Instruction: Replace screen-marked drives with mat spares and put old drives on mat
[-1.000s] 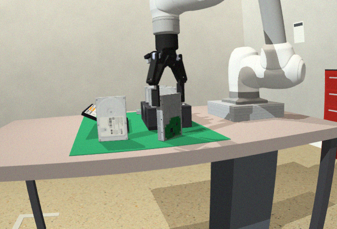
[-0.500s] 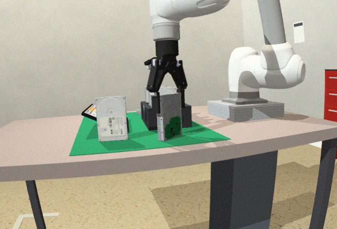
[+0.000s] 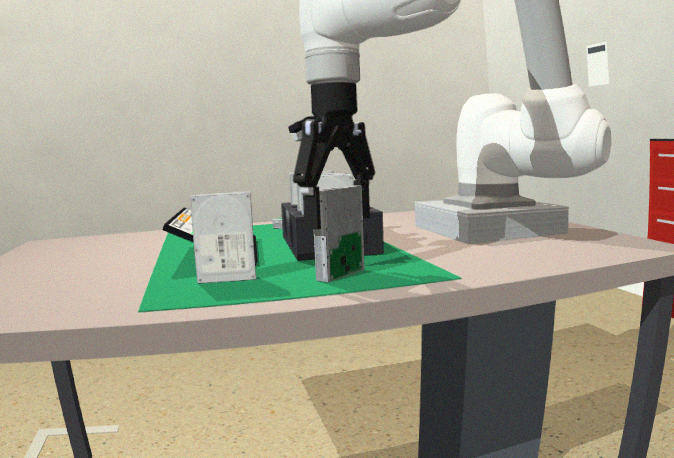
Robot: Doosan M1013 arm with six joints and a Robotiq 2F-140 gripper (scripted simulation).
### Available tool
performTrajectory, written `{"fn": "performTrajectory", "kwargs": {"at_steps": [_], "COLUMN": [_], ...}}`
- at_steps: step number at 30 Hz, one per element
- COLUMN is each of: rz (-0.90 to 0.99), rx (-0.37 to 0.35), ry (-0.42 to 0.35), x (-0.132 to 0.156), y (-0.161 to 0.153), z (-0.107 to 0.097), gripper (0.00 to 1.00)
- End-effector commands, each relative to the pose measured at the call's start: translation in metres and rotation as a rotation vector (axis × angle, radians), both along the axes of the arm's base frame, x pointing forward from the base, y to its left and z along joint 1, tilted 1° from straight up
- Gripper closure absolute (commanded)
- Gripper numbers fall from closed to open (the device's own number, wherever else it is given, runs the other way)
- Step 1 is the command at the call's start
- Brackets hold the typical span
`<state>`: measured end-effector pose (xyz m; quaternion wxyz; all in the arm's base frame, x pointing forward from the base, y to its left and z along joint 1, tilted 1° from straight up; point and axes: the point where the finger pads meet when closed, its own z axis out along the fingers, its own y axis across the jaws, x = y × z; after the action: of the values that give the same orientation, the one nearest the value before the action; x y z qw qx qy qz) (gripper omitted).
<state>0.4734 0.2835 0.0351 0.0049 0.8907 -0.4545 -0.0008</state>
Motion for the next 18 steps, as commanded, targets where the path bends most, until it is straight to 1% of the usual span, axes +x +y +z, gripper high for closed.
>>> {"fn": "performTrajectory", "kwargs": {"at_steps": [1,5,6,18], "rz": [0.0,0.0,0.0,0.0], "rx": [0.001,0.001,0.001,0.001], "ry": [-0.001,-0.001,-0.001,-0.001], "x": [0.0003,0.0003,0.0003,0.0003], "y": [0.0003,0.0003,0.0003,0.0003], "z": [0.0005,0.0005,0.0005,0.0012], "gripper": [0.11,0.11,0.27,0.28]}}
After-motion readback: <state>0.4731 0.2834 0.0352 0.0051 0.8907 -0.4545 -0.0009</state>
